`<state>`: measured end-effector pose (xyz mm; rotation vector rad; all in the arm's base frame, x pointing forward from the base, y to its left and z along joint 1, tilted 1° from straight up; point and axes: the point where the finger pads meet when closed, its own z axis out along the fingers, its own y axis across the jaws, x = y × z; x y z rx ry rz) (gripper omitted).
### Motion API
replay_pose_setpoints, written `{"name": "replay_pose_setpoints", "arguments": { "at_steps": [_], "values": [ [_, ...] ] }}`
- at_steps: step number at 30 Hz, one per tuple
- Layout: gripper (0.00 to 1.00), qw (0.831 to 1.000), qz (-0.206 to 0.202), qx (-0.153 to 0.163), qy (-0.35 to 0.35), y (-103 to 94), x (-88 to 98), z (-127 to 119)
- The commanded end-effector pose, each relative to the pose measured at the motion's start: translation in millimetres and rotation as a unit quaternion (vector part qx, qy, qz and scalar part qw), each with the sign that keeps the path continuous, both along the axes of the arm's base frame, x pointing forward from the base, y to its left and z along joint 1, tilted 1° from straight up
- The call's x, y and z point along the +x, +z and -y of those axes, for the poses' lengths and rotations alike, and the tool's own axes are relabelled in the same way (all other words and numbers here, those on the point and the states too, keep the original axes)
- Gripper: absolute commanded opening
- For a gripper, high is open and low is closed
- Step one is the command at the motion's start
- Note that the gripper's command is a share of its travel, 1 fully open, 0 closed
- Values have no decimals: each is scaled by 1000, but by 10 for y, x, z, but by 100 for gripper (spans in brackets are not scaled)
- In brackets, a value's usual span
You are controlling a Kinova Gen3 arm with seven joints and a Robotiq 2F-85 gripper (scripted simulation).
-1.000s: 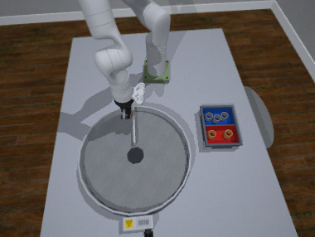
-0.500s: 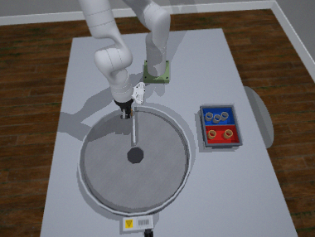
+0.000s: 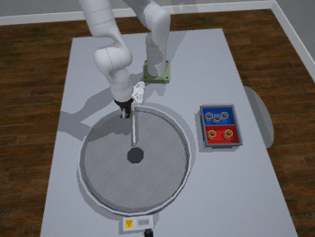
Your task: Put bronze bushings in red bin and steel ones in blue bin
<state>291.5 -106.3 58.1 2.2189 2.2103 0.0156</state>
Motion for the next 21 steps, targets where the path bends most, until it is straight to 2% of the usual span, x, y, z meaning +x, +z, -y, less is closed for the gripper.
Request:
{"name": "replay_pose_setpoints", "arguments": {
  "at_steps": [1,21],
  "values": [
    [0,1000,1,0,0,15,3,1],
    [0,1000,1,0,0,65,2,1]
  ]
}}
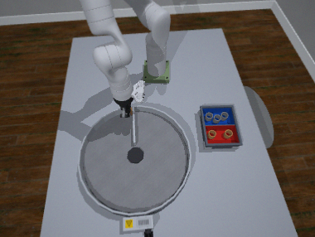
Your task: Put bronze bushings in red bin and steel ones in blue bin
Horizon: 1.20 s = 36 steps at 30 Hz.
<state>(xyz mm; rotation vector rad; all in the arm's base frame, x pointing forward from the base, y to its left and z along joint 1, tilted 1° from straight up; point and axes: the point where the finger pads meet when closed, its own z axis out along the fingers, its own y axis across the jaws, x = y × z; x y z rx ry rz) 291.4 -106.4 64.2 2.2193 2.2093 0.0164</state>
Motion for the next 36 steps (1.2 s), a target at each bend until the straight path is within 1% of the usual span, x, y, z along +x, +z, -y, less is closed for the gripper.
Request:
{"name": "replay_pose_setpoints", "arguments": {
  "at_steps": [1,36],
  "values": [
    [0,1000,1,0,0,4,3,1],
    [0,1000,1,0,0,124,1,1]
  ]
}}
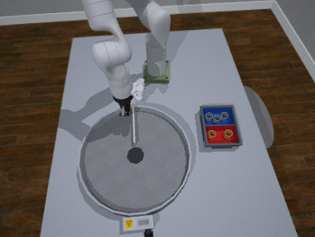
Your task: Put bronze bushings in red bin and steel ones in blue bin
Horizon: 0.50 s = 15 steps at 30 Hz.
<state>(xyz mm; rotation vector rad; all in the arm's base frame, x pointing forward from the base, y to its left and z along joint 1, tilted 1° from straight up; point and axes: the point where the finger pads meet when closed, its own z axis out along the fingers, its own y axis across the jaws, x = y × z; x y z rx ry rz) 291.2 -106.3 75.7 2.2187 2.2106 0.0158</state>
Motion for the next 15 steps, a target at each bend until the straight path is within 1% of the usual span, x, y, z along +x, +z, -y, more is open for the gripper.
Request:
{"name": "replay_pose_setpoints", "arguments": {
  "at_steps": [1,15],
  "values": [
    [0,1000,1,0,0,9,3,2],
    [0,1000,1,0,0,51,2,1]
  ]
}}
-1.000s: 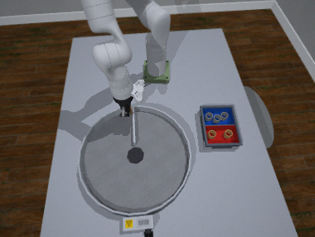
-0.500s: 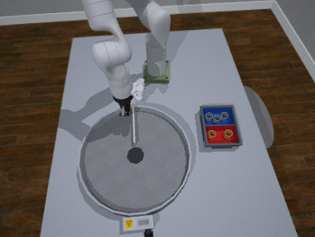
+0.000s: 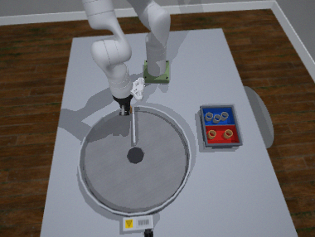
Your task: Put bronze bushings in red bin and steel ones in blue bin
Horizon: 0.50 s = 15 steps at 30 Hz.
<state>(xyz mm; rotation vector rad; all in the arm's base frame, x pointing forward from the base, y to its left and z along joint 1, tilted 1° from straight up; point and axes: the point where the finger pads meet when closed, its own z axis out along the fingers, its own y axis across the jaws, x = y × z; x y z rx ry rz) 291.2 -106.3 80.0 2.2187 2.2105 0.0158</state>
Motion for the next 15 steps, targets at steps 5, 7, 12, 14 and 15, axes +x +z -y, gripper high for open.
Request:
{"name": "replay_pose_setpoints", "arguments": {
  "at_steps": [5,7,12,14,15],
  "values": [
    [0,1000,1,0,0,26,3,1],
    [0,1000,1,0,0,26,3,1],
    [0,1000,1,0,0,238,0,1],
    [0,1000,1,0,0,291,-1,1],
    [0,1000,1,0,0,291,-1,1]
  ]
}}
